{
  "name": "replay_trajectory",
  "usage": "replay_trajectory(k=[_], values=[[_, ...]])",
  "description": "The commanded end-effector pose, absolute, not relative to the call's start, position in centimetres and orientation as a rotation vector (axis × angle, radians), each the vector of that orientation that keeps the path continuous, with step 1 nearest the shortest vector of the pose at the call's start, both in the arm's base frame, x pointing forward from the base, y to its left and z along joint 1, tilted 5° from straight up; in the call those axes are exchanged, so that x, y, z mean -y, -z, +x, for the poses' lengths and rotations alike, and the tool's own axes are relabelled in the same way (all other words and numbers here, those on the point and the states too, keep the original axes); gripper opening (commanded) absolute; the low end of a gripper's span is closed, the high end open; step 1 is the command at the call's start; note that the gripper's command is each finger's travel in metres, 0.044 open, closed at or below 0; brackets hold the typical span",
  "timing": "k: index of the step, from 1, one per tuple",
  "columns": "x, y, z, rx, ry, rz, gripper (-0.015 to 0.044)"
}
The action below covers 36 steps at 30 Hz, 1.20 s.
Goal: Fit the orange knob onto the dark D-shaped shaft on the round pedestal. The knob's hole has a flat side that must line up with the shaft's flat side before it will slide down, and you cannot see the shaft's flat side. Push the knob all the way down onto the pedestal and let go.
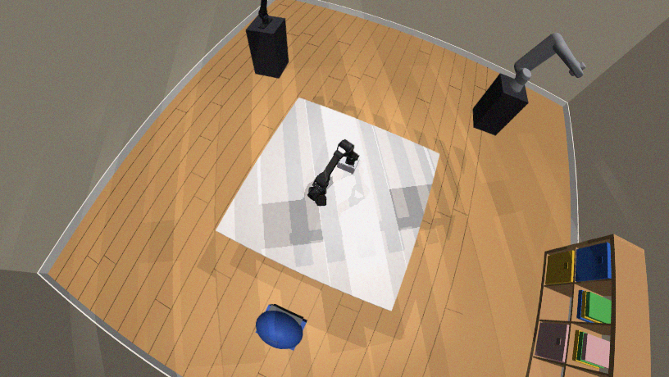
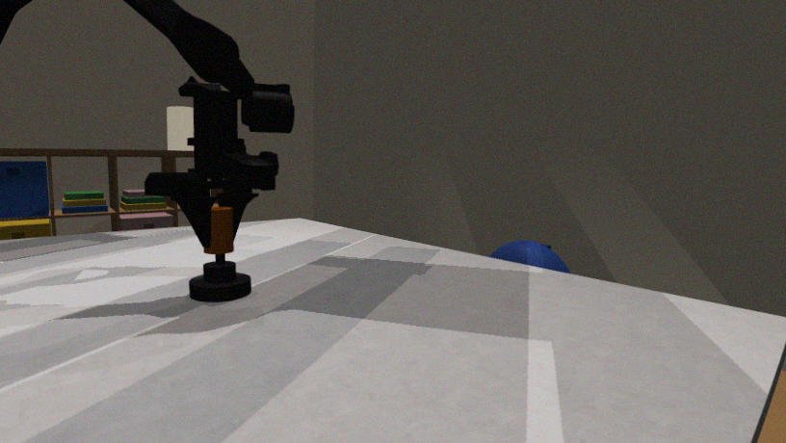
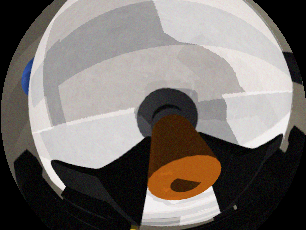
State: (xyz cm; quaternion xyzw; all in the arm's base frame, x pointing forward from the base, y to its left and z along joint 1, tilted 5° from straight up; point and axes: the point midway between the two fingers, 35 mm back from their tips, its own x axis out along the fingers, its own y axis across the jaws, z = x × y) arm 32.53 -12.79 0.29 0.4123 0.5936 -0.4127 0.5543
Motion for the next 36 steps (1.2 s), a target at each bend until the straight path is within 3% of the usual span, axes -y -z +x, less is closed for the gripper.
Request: replay_trajectory(k=[1,36], values=[[12.84,-0.23,32.56,-1.399,0.980,0.976,0.0000],[12.84,-0.26,32.56,-1.315,1.143,1.130,0.0000]])
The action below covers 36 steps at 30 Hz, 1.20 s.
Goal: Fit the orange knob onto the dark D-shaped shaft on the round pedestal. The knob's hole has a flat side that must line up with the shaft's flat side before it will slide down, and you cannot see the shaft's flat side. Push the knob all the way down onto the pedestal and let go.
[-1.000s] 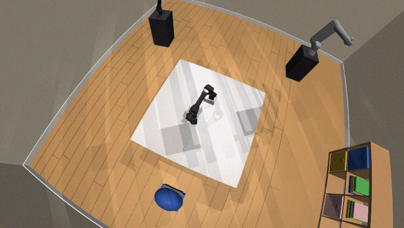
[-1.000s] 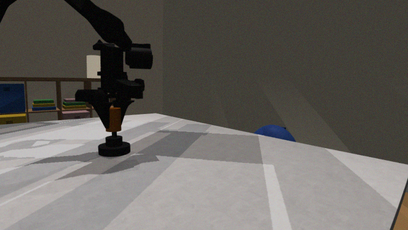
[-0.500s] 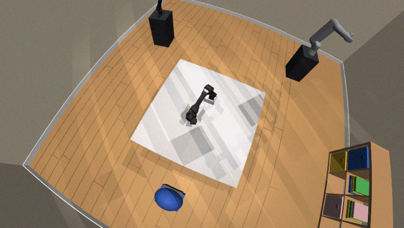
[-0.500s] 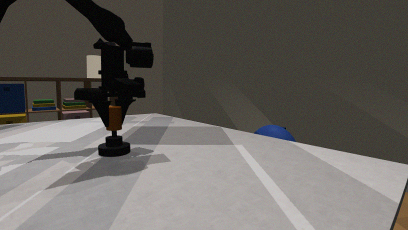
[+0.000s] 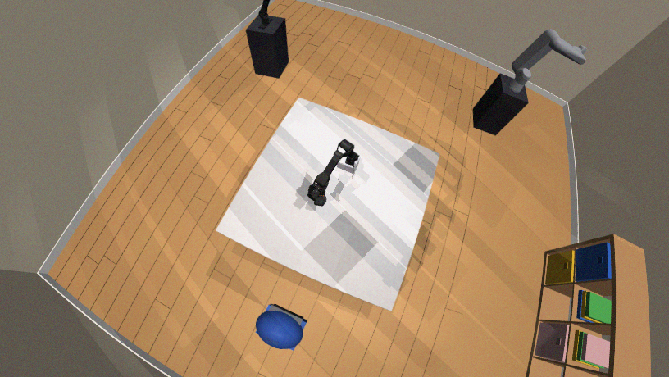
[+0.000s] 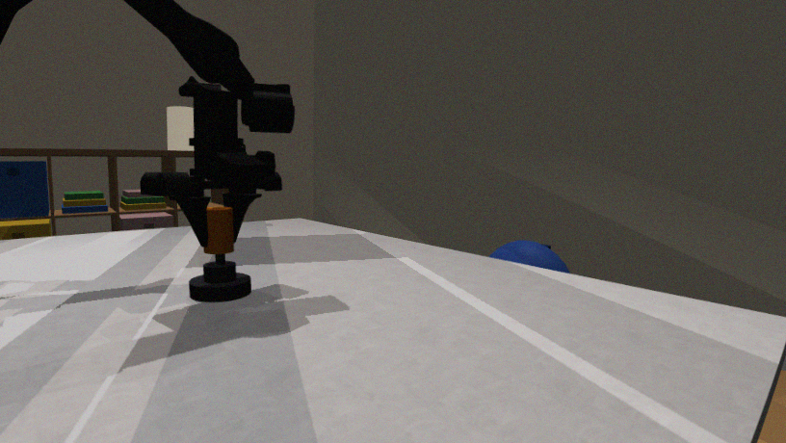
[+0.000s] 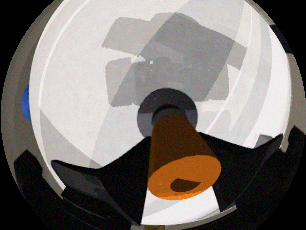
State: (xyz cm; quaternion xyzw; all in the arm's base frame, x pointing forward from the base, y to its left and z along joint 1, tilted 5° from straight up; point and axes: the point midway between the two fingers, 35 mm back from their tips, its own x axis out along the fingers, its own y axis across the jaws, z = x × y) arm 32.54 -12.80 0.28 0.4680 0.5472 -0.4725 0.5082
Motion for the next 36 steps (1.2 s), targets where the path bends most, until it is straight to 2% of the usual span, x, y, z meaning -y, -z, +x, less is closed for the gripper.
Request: replay_trajectory(k=[1,36], values=[[12.84,-0.26,32.56,-1.315,1.143,1.130,0.0000],[12.84,-0.28,32.57,-1.216,1.304,1.281,0.0000]])
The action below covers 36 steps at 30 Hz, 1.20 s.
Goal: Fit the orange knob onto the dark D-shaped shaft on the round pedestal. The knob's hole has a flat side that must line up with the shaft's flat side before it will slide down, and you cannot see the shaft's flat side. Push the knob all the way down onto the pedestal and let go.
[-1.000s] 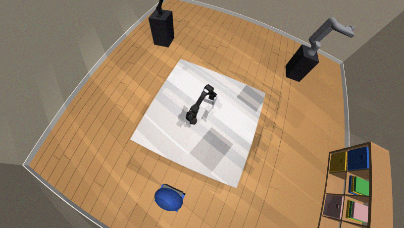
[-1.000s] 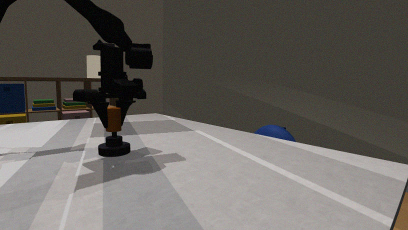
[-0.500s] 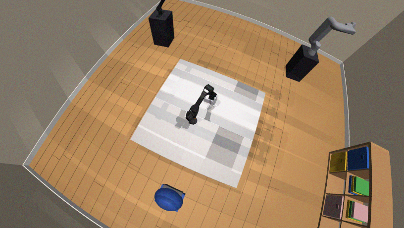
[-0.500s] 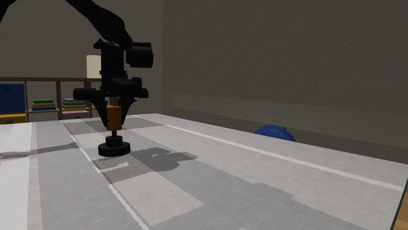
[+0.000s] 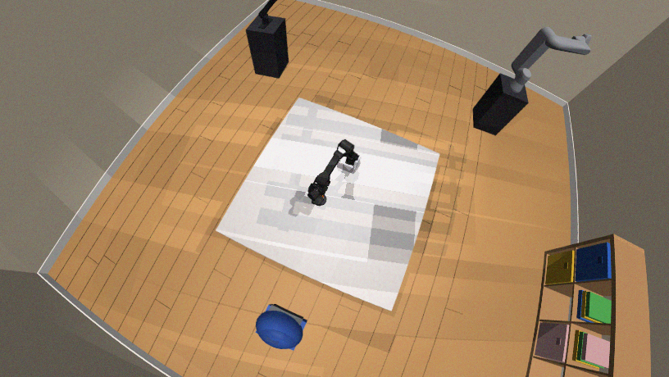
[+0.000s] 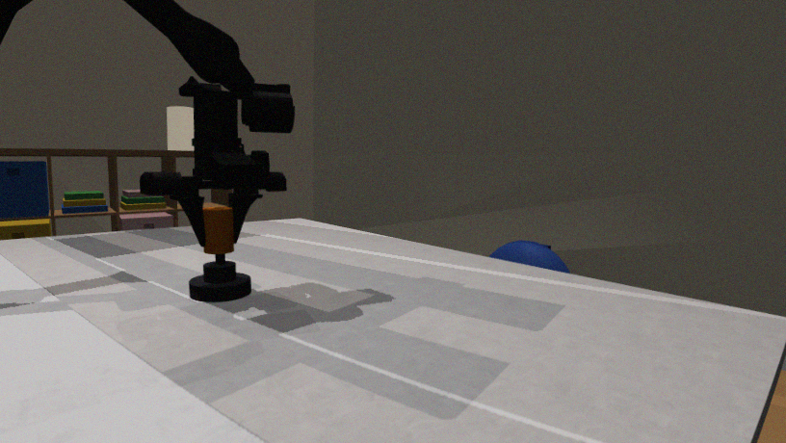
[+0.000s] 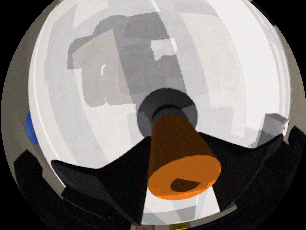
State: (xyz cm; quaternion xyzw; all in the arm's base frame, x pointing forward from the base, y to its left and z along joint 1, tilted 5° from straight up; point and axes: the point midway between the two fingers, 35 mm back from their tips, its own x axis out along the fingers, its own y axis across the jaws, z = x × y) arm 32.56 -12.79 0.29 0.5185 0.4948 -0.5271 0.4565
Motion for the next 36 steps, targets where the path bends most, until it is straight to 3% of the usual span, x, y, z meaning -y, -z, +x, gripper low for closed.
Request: replay_trajectory(k=[1,36], values=[[12.84,-0.28,32.58,-1.216,1.304,1.281,0.0000],[12.84,-0.27,32.57,-1.101,1.461,1.428,0.0000]])
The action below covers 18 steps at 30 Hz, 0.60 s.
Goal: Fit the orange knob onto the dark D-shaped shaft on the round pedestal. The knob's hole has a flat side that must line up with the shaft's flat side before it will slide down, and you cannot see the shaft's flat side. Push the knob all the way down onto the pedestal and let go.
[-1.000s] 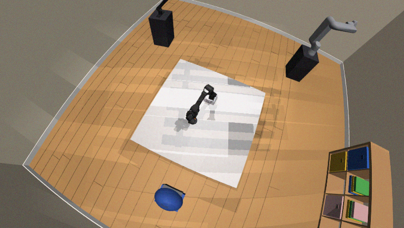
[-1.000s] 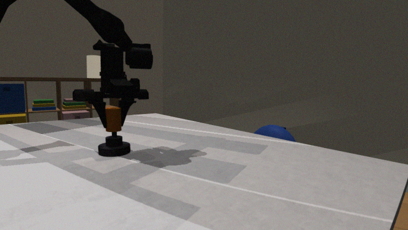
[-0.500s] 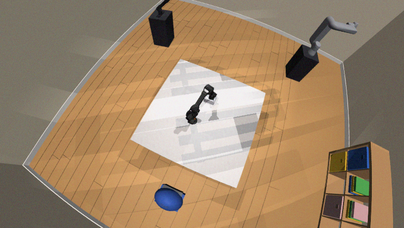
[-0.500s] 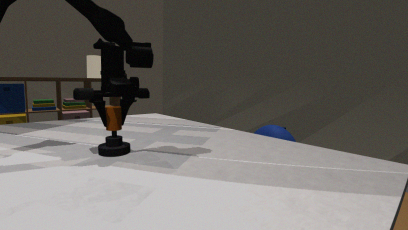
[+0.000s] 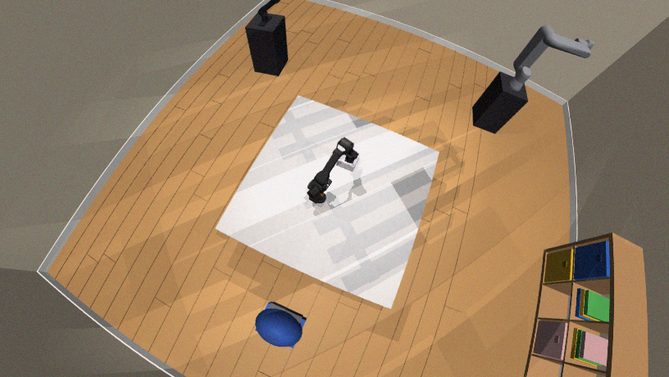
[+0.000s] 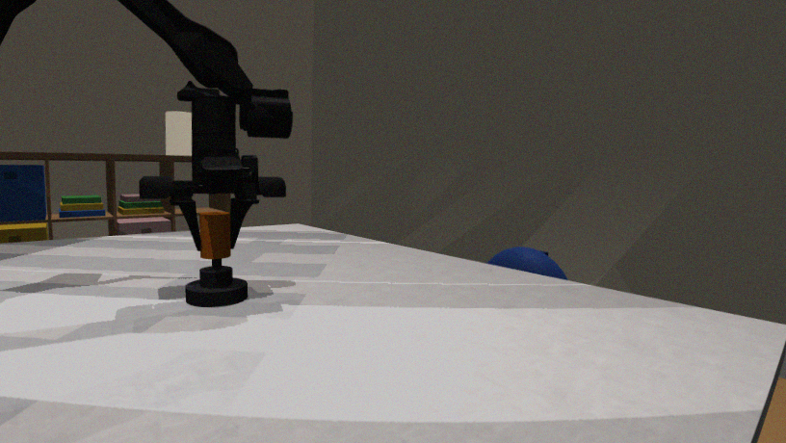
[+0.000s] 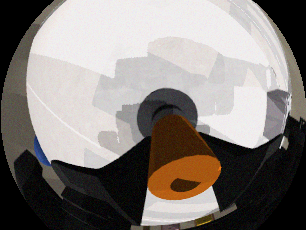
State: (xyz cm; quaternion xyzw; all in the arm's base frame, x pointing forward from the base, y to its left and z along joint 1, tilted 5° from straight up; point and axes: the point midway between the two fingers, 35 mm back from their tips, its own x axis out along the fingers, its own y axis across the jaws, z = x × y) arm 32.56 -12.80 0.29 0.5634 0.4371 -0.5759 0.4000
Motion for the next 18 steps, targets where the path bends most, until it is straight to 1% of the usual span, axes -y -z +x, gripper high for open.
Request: replay_trajectory(k=[1,18], values=[[12.84,-0.27,32.57,-1.101,1.461,1.428,0.0000],[12.90,-0.72,32.72,-1.096,1.467,1.434,0.0000]])
